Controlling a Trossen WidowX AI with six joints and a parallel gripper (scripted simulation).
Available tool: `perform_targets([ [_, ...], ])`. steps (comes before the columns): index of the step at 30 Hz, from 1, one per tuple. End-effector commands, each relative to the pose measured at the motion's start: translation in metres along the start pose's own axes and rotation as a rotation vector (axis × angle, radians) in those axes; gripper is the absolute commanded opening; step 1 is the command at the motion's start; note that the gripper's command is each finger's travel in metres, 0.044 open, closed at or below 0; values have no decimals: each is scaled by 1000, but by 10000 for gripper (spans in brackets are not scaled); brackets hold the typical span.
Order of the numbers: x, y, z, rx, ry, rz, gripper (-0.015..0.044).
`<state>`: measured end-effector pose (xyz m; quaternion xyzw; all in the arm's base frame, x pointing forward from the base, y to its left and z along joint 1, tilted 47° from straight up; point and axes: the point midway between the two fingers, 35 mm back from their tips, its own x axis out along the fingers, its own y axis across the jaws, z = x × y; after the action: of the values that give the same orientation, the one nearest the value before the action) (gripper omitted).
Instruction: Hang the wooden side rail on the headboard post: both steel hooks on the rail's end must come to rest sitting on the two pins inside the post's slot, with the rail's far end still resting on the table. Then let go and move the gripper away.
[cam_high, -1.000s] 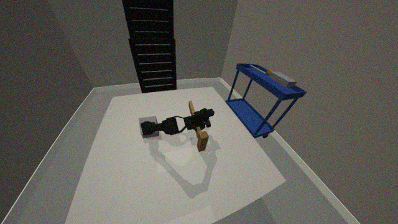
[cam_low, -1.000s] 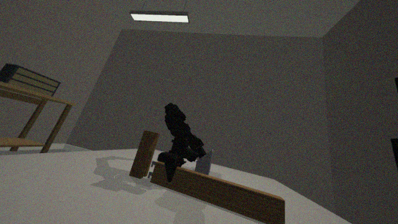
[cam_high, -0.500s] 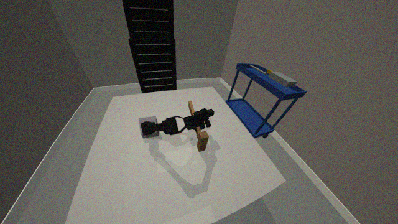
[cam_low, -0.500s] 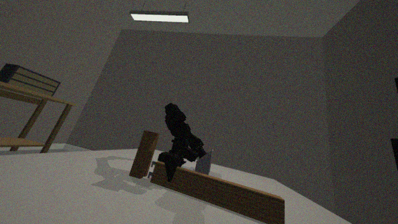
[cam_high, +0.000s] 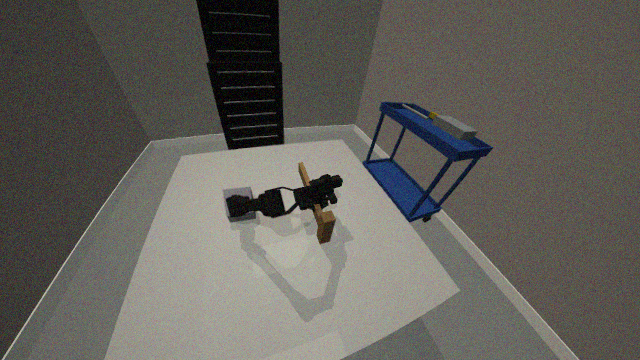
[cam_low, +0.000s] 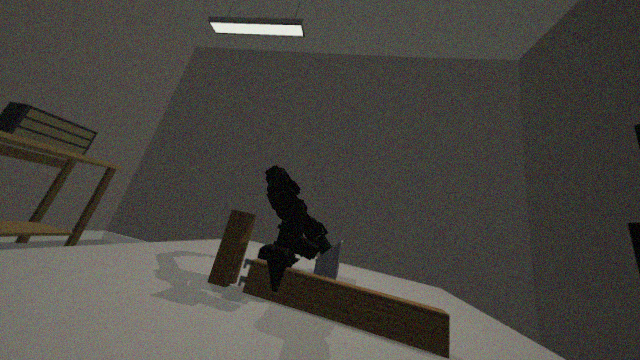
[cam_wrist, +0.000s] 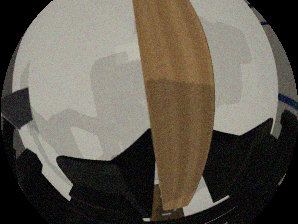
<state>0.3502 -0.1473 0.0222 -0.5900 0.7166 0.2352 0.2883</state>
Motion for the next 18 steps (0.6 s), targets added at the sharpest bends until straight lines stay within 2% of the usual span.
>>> perform_targets([
  [1,0,6,0,-23,3,7,0],
  [18,0,13,0,-23,3,7,0],
])
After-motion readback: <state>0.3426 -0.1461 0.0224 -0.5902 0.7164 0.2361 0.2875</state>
